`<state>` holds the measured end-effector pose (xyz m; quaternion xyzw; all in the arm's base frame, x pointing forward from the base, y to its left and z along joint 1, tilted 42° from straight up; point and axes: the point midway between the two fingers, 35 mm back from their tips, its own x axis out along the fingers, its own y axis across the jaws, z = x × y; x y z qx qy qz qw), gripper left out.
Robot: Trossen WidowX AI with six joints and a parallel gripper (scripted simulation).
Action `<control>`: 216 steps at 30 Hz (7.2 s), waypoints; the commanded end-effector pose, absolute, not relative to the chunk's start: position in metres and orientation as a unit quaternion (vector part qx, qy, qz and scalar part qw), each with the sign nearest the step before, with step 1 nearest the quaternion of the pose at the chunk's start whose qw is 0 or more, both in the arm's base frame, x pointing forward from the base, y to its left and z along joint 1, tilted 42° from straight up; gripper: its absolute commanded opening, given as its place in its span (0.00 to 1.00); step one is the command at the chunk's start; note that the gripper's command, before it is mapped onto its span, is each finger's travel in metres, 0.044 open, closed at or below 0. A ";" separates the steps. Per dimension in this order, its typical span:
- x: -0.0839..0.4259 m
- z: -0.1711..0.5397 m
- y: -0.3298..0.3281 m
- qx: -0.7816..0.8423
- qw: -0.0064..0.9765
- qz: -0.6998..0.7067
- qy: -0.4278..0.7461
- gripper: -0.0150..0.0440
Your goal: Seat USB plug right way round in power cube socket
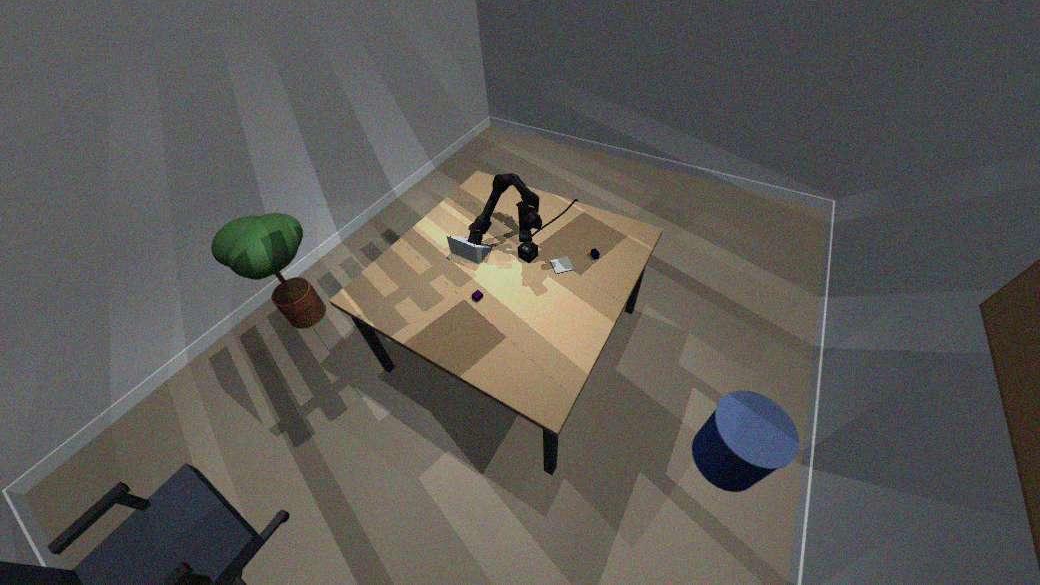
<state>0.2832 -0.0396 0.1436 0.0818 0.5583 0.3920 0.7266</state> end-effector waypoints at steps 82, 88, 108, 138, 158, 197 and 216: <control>0.283 0.144 -0.040 0.689 0.245 -0.330 0.597 0.25; 0.283 0.144 -0.040 0.691 0.239 -0.335 0.594 0.25; 0.283 0.142 -0.039 0.691 0.240 -0.336 0.593 0.25; 0.283 0.139 -0.038 0.692 0.236 -0.344 0.590 0.25; 0.282 0.136 -0.037 0.692 0.233 -0.349 0.587 0.25; 0.282 0.131 -0.035 0.693 0.228 -0.359 0.582 0.25; 0.282 0.129 -0.034 0.694 0.226 -0.363 0.580 0.25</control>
